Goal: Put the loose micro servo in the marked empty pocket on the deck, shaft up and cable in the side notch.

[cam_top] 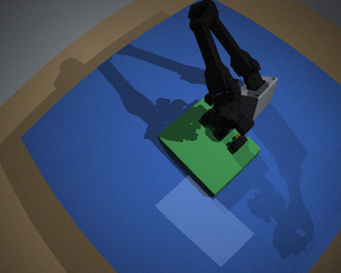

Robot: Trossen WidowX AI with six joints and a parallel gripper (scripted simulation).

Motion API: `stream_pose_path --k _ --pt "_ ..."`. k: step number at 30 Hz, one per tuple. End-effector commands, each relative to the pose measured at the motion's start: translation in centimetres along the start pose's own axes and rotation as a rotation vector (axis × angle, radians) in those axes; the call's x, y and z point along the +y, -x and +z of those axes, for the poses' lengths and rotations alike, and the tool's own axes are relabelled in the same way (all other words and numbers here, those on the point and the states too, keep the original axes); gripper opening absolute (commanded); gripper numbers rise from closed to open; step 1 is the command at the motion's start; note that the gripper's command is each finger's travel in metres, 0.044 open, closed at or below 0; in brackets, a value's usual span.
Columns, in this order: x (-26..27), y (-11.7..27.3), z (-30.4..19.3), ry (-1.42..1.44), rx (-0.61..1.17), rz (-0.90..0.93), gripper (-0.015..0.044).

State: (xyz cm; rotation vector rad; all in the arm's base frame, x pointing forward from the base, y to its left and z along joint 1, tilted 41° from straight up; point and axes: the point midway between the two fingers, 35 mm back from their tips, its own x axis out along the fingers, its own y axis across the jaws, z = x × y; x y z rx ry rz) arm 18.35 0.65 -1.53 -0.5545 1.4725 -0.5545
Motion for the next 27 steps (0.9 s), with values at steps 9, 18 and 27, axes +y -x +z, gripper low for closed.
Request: stream_pose_path --k 9,18,27 --pt "0.1 1.2 1.3 -0.003 0.001 0.001 0.0292" --pt "0.2 6.1 9.4 -0.012 -0.006 0.010 0.0440" --pt "-0.1 7.6 11.5 -0.015 -0.008 0.012 0.0440"
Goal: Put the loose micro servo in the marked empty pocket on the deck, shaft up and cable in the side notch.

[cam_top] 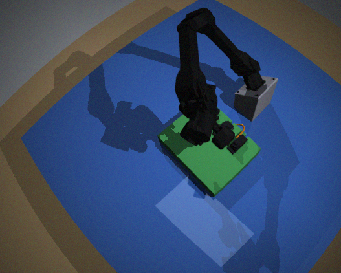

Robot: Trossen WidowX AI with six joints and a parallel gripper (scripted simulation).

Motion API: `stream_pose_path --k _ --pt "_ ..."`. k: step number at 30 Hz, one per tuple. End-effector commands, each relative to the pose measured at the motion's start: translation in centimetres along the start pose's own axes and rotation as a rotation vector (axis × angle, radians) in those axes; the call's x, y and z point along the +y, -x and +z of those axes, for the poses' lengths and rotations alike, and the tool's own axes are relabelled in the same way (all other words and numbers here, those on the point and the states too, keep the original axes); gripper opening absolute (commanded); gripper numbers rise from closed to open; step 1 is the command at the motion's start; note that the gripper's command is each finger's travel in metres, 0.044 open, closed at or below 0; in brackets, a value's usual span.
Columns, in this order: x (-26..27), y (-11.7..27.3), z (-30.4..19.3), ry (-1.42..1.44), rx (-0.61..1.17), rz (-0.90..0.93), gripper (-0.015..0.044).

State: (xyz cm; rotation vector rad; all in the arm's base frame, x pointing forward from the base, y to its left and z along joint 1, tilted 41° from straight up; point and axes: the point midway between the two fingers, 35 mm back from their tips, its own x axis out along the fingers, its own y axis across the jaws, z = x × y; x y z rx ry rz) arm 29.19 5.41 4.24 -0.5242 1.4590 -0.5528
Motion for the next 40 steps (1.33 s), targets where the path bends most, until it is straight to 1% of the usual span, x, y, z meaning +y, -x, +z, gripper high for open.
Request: stream_pose_path --k 1,5,6,40 --pt "0.0 1.0 0.4 0.007 0.002 -0.006 0.0440" --pt "-0.2 4.6 -0.4 -0.001 0.001 -0.001 0.0440" --pt "-0.2 4.9 -0.5 -0.001 0.001 -0.001 0.0440" --pt "-0.2 4.9 -0.5 -0.001 0.001 -0.001 0.0440"
